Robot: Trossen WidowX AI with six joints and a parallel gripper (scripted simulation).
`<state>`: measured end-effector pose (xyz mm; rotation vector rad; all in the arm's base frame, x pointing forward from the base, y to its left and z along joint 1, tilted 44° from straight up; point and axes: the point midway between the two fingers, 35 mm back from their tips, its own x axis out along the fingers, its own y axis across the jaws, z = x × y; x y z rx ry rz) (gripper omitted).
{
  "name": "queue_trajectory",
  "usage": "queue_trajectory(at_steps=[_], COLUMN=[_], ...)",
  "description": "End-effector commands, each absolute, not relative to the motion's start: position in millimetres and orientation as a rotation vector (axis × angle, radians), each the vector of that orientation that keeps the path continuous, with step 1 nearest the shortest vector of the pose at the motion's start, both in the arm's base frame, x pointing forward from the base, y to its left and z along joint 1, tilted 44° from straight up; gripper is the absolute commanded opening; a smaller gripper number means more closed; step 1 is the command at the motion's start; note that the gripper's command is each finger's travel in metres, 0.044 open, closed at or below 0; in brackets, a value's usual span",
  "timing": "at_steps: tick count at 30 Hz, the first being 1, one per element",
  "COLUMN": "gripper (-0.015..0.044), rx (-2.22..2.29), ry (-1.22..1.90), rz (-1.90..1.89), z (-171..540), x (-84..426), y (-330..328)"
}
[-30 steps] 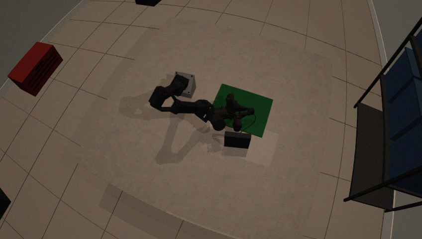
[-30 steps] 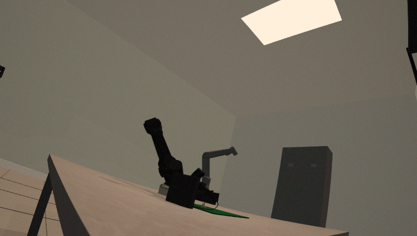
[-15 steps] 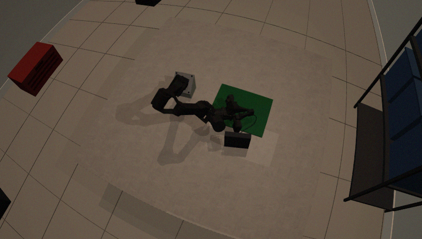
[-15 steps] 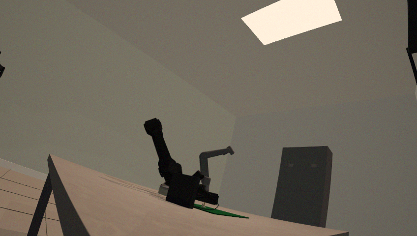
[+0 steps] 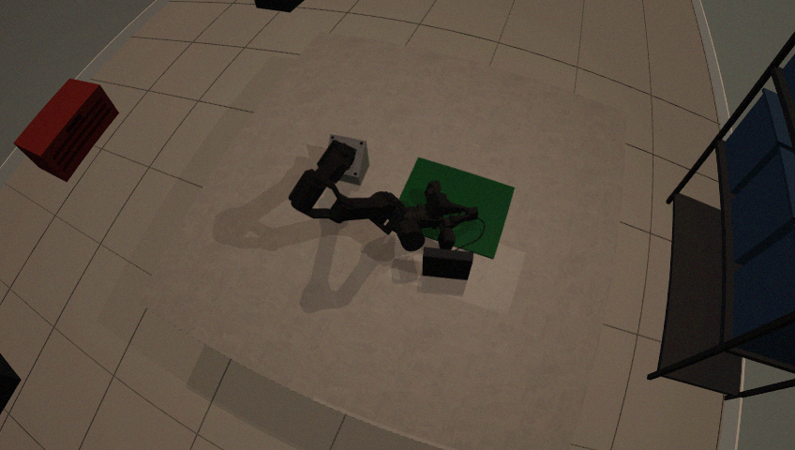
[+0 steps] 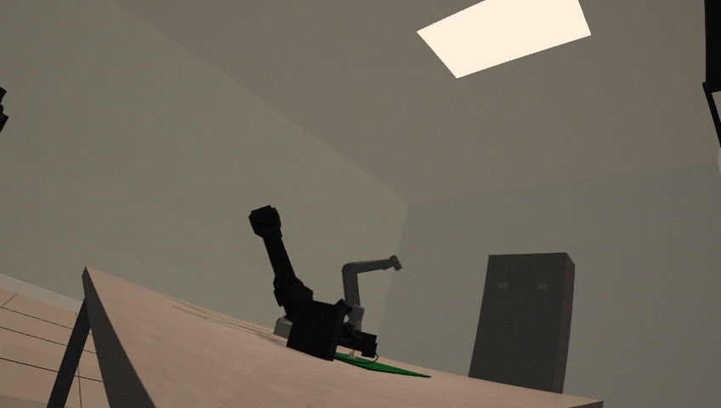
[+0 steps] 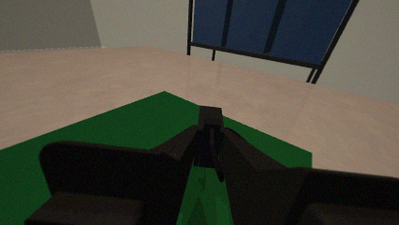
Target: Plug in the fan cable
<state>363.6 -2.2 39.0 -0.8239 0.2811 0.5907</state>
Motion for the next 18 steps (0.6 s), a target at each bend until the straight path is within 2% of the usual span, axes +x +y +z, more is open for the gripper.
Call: queue_trajectory(at_steps=[1, 18], gripper=[0.0, 0.0], rx=[-0.825, -0.826], ry=[0.282, 0.282], rz=[0.595, 0.595], z=[34.8, 25.2], x=[363.8, 365.6], y=[-4.5, -13.4])
